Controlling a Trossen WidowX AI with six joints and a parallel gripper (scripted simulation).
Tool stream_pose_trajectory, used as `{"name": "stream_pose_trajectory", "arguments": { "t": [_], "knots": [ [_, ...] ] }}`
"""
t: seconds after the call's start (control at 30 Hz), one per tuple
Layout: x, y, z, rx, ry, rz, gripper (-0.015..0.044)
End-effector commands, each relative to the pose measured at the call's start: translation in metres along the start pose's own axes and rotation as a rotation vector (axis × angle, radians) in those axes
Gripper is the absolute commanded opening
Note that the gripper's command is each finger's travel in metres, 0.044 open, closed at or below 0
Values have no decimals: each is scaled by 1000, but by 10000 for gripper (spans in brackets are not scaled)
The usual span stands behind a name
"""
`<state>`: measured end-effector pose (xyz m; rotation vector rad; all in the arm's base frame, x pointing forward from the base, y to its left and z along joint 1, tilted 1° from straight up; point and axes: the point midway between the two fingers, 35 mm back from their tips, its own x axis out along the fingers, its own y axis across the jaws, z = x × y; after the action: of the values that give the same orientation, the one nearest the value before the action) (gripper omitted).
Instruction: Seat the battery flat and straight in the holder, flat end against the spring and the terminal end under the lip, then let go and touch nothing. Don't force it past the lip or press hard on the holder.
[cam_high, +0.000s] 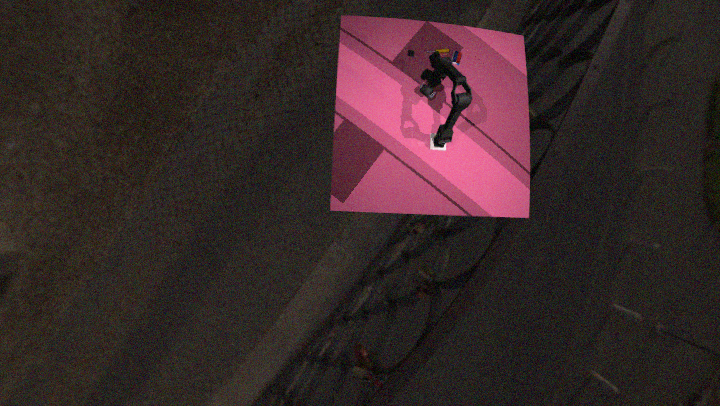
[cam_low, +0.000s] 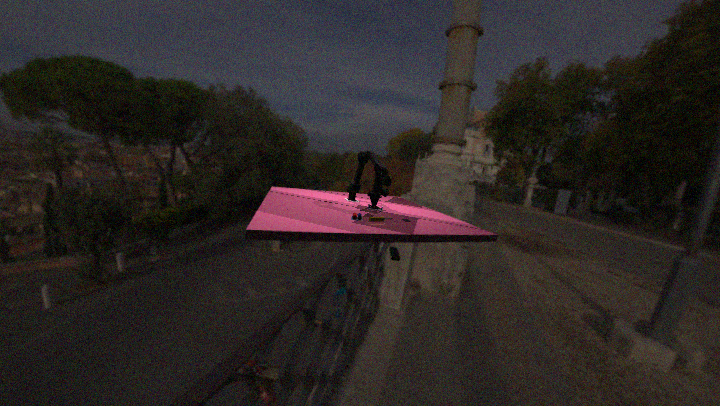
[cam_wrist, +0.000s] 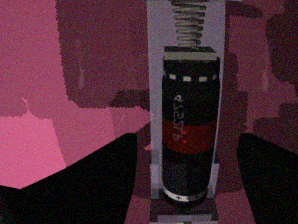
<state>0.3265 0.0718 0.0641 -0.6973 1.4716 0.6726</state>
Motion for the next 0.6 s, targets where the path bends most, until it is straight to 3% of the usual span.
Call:
{"name": "stream_pose_trajectory", "arguments": {
  "t": [0.0, 0.2, 0.57],
  "knots": [
    [-16, -2, 1, 0, -4, -3, 280],
    [-61, -1, -2, 0, -5, -4, 437],
    [-72, -1, -3, 0, -6, -4, 440]
  ]
}}
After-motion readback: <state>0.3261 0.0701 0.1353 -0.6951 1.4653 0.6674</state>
